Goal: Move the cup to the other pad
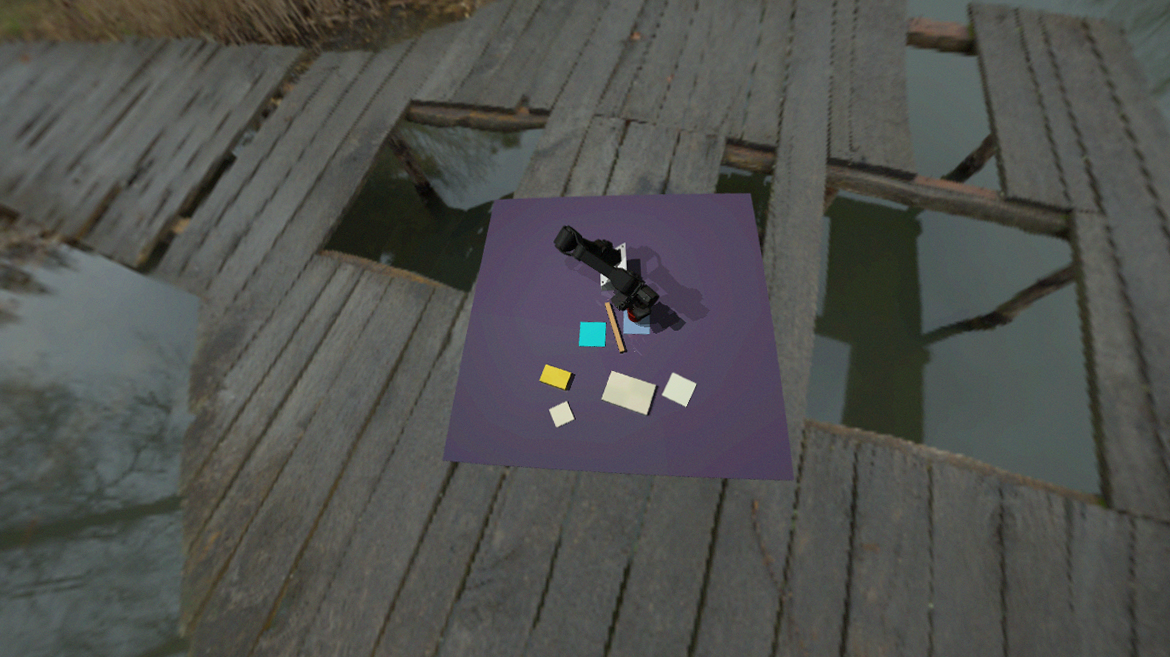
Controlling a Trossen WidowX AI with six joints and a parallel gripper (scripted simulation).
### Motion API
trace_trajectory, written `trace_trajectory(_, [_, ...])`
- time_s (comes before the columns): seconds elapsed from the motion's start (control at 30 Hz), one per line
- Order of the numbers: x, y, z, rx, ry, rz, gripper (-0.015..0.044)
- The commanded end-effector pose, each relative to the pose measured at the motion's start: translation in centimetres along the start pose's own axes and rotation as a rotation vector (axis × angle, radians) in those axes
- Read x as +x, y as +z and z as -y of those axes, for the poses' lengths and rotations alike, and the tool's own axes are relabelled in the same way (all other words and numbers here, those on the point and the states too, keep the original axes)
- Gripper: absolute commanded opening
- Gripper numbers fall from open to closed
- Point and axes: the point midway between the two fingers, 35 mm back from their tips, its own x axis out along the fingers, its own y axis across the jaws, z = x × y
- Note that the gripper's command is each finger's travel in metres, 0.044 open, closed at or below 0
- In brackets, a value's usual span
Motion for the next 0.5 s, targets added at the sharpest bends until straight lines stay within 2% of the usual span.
trace_trajectory(0.0, [-0.28, 0.01, 0.00, 0.006, 0.001, -0.004, 0.0000])
trace_trajectory(0.47, [-0.08, 0.03, 0.03, 0.001, 0.000, 0.000, 0.0000])
